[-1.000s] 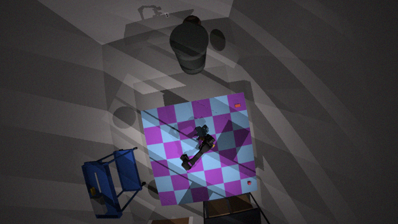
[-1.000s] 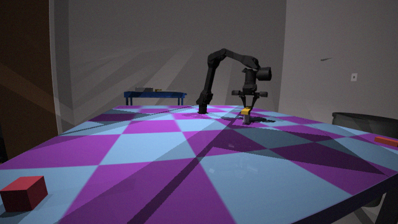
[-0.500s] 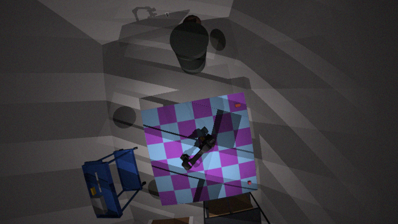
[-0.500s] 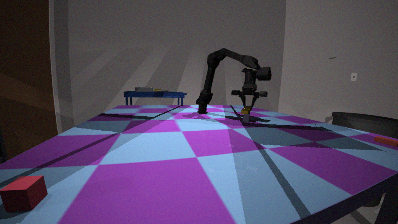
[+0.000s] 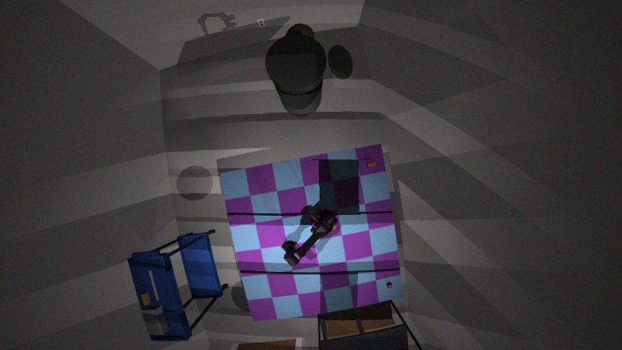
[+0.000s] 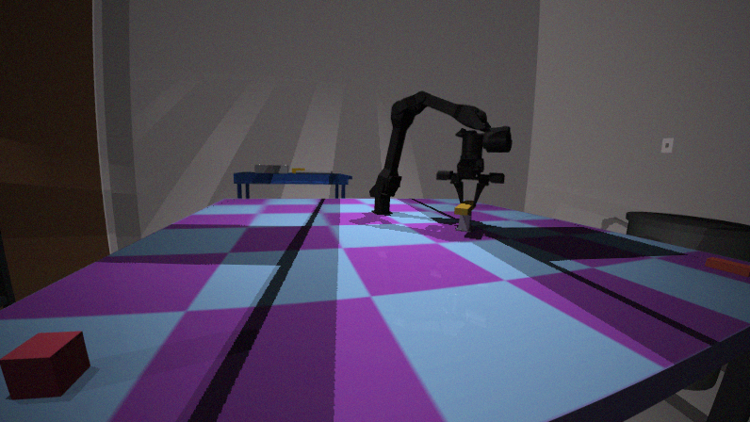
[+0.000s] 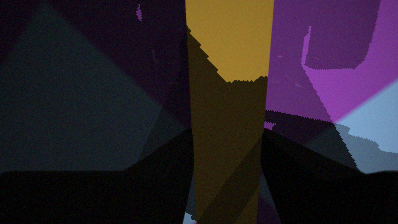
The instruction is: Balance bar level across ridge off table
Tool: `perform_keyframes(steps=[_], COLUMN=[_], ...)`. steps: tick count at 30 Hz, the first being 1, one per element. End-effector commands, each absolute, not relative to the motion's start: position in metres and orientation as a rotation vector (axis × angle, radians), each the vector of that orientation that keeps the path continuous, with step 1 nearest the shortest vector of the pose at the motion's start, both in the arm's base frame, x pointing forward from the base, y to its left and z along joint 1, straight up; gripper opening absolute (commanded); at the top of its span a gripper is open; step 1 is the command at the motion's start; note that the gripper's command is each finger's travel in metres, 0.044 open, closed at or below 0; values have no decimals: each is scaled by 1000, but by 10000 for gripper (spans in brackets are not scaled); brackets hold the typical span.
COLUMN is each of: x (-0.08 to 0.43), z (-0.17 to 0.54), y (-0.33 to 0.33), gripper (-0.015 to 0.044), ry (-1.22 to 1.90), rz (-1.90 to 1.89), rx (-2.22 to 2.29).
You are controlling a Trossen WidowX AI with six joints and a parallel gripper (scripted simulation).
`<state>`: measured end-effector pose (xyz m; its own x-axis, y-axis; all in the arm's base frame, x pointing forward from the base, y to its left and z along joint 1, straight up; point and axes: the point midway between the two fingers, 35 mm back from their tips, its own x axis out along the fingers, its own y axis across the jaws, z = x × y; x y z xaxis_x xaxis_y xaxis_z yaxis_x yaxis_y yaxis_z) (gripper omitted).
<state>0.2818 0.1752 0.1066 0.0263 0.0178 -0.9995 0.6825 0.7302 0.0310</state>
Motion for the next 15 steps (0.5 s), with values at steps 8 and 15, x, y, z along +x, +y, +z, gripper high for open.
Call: perform_keyframes(steps=[8,15], x=[282,282], z=[106,106], y=[175,175], gripper=[0,0], ry=[1471,1471], rz=[-565,-565], rx=[605,605])
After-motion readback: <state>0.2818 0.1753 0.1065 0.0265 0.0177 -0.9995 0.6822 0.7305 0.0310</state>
